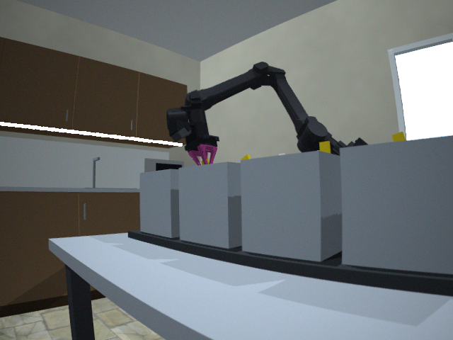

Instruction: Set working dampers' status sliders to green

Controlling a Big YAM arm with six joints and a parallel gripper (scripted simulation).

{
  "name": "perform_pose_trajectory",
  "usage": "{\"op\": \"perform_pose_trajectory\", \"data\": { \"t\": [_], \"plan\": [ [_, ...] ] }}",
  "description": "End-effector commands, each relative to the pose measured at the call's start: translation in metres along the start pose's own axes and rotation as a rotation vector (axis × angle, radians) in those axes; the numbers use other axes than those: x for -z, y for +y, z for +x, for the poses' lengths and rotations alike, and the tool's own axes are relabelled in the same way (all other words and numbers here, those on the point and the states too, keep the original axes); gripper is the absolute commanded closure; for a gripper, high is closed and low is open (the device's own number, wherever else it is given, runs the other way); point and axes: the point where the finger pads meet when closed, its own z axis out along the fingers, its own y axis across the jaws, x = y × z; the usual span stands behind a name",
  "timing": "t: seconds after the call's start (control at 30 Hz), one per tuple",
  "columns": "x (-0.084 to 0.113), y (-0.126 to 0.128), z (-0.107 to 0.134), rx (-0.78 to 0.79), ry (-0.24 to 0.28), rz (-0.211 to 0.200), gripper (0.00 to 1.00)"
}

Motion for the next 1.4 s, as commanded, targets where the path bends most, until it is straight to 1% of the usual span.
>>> {"op": "perform_pose_trajectory", "data": {
  "t": [0.0,0.2,0.27,0.3,0.33,0.5,1.13,1.17,1.23,1.27,1.37],
  "plan": [
    [0.0054,-0.0151,-0.0080,-0.001,-0.005,-0.012,0.83],
    [0.0051,-0.0184,-0.0078,-0.001,-0.005,-0.044,0.83],
    [0.0051,-0.0184,-0.0078,-0.001,-0.005,-0.044,0.83],
    [0.0024,-0.0162,-0.0052,0.002,0.002,-0.051,0.83],
    [0.0051,-0.0192,-0.0078,-0.001,-0.005,-0.050,0.83],
    [0.0023,-0.0175,-0.0051,0.002,0.002,-0.064,0.83],
    [0.0022,-0.0176,-0.0050,0.002,0.002,-0.066,0.83],
    [0.0022,-0.0176,-0.0050,0.002,0.002,-0.066,0.79],
    [0.0022,-0.0176,-0.0050,0.002,0.002,-0.066,0.79],
    [0.0022,-0.0176,-0.0050,0.002,0.002,-0.066,0.75],
    [0.0016,-0.0173,-0.0048,0.002,0.002,-0.066,0.75]
  ]
}}
